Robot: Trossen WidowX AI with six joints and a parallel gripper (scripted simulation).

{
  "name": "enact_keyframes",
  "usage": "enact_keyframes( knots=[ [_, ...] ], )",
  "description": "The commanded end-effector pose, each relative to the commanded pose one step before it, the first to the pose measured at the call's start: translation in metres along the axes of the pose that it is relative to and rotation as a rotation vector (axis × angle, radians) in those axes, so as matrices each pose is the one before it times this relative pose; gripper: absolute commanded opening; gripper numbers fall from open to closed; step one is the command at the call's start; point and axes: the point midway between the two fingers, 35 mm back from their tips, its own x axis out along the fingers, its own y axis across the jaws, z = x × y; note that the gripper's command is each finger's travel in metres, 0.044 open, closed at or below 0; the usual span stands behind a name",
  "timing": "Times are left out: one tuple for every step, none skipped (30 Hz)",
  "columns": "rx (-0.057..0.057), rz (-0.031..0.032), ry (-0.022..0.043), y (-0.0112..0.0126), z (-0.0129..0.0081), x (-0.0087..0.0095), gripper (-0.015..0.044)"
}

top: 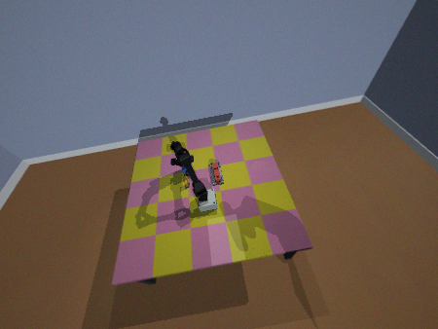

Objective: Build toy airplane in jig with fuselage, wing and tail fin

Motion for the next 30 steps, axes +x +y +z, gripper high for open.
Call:
enact_keyframes(
  knots=[
    [-0.0003, 0.00520, -0.01229, 0.00108, 0.00266, -0.01487, 0.0000],
    [0.0004, -0.00015, -0.00001, -0.00007, -0.00006, -0.00319, 0.0000],
    [0.0005, -0.00016, 0.00005, -0.00006, -0.00010, -0.00318, 0.0000],
    [0.0005, -0.00016, 0.00005, -0.00008, -0.00013, -0.00319, 0.0000],
    [0.0005, -0.00016, 0.00005, -0.00009, -0.00016, -0.00319, 0.0000],
    [0.0005, -0.00016, 0.00006, -0.00010, -0.00020, -0.00320, 0.0000],
    [0.0005, -0.00016, 0.00006, -0.00012, -0.00023, -0.00320, 0.0000],
    [0.0005, -0.00016, 0.00006, -0.00013, -0.00026, -0.00321, 0.0000],
    [0.0005, -0.00016, 0.00006, -0.00015, -0.00029, -0.00321, 0.0000],
    [0.0005, -0.00016, 0.00007, -0.00016, -0.00032, -0.00321, 0.0000],
    [0.0005, -0.00017, 0.00007, -0.00017, -0.00036, -0.00321, 0.0000],
    [0.0005, -0.00017, 0.00007, -0.00019, -0.00039, -0.00322, 0.0000],
    [0.0005, -0.00017, 0.00009, -0.00020, -0.00042, -0.00322, 0.0000],
    [0.0005, -0.00017, 0.00011, -0.00021, -0.00046, -0.00321, 0.0000],
    [0.0005, -0.00017, 0.00011, -0.00022, -0.00049, -0.00321, 0.0000],
    [0.0005, -0.00017, 0.00012, -0.00024, -0.00052, -0.00321, 0.0000],
    [0.0004, -0.00014, 0.00010, -0.00020, -0.00045, -0.00263, 0.0000],
    [0.0002, -0.00009, 0.00006, -0.00013, -0.00028, -0.00158, 0.0000],
    [0.0001, -0.00003, 0.00002, -0.00004, -0.00010, -0.00053, 0.0000],
    [0.0013, 0.00014, 0.00017, -0.00018, 0.00001, 0.00004, 0.0000],
    [0.0040, 0.00041, 0.00052, -0.00054, 0.00002, 0.00013, 0.0000],
    [0.0066, 0.00068, 0.00086, -0.00091, 0.00003, 0.00022, 0.0000],
    [0.0093, 0.00095, 0.00121, -0.00127, 0.00005, 0.00031, 0.0000],
    [0.0119, 0.00121, 0.00155, -0.00163, 0.00007, 0.00039, 0.0000],
    [0.0145, 0.00148, 0.00189, -0.00198, 0.00009, 0.00048, 0.0000],
    [0.0159, 0.00162, 0.00208, -0.00217, 0.00012, 0.00052, 0.0000],
    [0.0161, 0.00163, 0.00210, -0.00218, 0.00014, 0.00052, 0.0000],
    [0.0162, 0.00142, 0.00184, -0.00228, 0.00025, 0.00051, 0.0000],
    [0.0164, 0.00103, 0.00136, -0.00248, 0.00045, 0.00051, 0.0000],
    [0.0167, -0.00032, -0.00039, -0.00312, 0.00109, 0.00049, 0.0000]
  ],
)
